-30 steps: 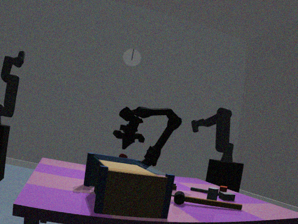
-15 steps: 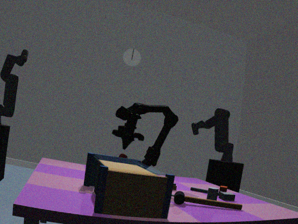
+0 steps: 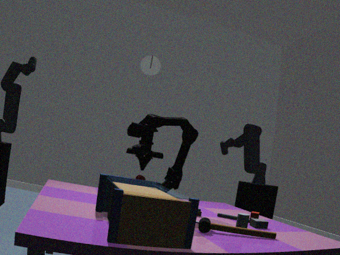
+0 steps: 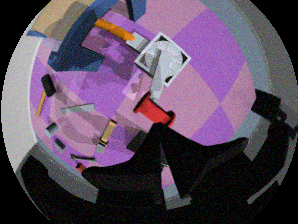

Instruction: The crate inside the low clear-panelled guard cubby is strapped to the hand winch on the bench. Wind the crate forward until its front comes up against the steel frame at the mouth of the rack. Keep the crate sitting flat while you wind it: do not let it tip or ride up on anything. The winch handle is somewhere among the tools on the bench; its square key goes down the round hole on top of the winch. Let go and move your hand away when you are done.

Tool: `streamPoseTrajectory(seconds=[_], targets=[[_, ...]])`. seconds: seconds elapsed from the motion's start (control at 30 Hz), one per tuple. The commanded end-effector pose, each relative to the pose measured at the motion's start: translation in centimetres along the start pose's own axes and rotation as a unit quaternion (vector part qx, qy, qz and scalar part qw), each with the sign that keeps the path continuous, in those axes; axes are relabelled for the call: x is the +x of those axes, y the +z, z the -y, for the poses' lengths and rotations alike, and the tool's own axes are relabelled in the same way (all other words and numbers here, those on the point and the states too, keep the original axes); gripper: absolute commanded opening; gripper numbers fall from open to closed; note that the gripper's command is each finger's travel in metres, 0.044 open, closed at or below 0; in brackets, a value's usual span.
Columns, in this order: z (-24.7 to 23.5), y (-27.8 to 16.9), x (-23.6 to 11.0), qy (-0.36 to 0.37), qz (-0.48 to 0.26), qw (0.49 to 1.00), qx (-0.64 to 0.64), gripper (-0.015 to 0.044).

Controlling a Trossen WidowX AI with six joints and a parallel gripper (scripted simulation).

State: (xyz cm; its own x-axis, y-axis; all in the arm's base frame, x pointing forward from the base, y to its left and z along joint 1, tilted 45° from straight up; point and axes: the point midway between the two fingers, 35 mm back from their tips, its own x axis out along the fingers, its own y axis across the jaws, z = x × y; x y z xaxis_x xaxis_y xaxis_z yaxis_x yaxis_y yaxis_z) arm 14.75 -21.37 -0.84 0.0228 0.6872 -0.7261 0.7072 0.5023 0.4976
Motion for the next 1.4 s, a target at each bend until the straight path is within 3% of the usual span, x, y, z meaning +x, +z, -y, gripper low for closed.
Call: streamPoseTrajectory(seconds=[0.0, 0.37, 0.53, 0.7, 0.93, 1.37], targets=[[0.08, 0.0, -0.02, -0.002, -0.004, 1.0, -0.003, 0.0], [0.08, 0.0, -0.02, -0.002, -0.004, 1.0, -0.003, 0.0], [0.12, -0.05, -0.09, 0.051, 0.074, 0.984, -0.154, 0.0131], [0.23, -0.23, -0.54, 0.07, 0.189, 0.92, -0.338, 0.0263], [0.24, -0.23, -0.57, 0.07, 0.193, 0.916, -0.344, 0.044], [0.29, -0.13, 0.31, 0.071, 0.194, 0.915, -0.346, 0.044]])
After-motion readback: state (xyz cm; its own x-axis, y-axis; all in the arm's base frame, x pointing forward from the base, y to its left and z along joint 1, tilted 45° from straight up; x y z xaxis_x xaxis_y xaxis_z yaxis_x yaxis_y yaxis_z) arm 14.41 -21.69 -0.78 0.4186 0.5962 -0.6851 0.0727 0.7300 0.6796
